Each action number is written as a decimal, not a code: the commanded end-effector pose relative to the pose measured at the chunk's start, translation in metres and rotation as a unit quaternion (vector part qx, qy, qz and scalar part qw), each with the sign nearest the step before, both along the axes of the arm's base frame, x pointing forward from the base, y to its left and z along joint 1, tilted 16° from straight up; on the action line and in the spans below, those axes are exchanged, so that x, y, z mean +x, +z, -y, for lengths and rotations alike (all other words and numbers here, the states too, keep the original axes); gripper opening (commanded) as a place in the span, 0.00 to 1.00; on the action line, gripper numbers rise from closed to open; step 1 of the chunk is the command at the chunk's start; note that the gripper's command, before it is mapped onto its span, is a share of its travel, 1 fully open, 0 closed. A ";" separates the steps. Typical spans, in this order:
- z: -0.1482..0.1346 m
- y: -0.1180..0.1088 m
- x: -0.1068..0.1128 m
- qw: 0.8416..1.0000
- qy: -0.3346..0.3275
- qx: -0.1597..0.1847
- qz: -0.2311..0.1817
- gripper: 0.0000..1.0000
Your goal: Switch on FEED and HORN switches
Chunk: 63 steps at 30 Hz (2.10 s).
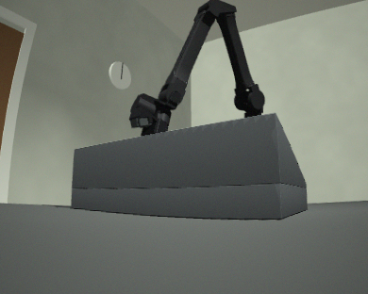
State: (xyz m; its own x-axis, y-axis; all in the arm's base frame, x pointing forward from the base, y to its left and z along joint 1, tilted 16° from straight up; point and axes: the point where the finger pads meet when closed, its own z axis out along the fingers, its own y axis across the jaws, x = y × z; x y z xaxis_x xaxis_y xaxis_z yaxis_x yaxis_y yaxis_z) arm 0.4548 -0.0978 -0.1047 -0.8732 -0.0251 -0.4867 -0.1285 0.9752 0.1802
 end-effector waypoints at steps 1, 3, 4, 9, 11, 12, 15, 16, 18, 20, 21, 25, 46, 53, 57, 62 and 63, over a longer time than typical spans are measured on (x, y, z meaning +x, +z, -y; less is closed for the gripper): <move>0.015 0.023 0.035 0.999 -0.003 -0.012 0.044 0.00; 0.015 0.022 0.034 0.999 -0.004 -0.012 0.043 0.00; 0.017 0.020 0.032 0.999 -0.004 -0.012 0.042 0.00; 0.013 -0.001 0.003 1.000 -0.004 -0.008 0.021 0.00; 0.013 -0.003 0.000 1.000 -0.004 -0.008 0.021 0.00; 0.013 -0.004 -0.003 1.000 -0.003 -0.008 0.021 0.00; 0.012 -0.008 -0.009 1.000 -0.003 -0.007 0.021 0.00; 0.008 -0.008 -0.009 1.000 0.002 -0.007 0.021 0.00; 0.005 -0.009 -0.008 1.000 0.006 -0.007 0.021 0.00; 0.008 -0.001 -0.002 0.999 0.003 -0.011 0.030 0.00; 0.011 0.007 -0.001 0.999 0.003 -0.013 0.036 0.00; 0.016 0.014 -0.013 1.000 -0.003 -0.009 0.026 0.00; 0.035 0.104 -0.068 1.000 0.001 -0.010 0.026 0.00; 0.032 0.106 -0.070 1.000 0.007 -0.008 0.020 0.00; 0.023 0.111 -0.067 1.000 0.001 -0.008 0.021 0.00; 0.005 0.113 -0.062 1.000 0.003 -0.011 0.018 0.00; -0.004 0.114 -0.059 1.000 0.003 -0.012 0.017 0.00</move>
State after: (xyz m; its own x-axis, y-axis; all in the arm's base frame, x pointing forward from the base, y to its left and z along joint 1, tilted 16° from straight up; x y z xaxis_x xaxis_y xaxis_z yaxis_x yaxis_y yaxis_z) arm 0.3885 -0.1088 -0.0020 -0.8664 -0.0518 -0.4967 -0.1449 0.9779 0.1506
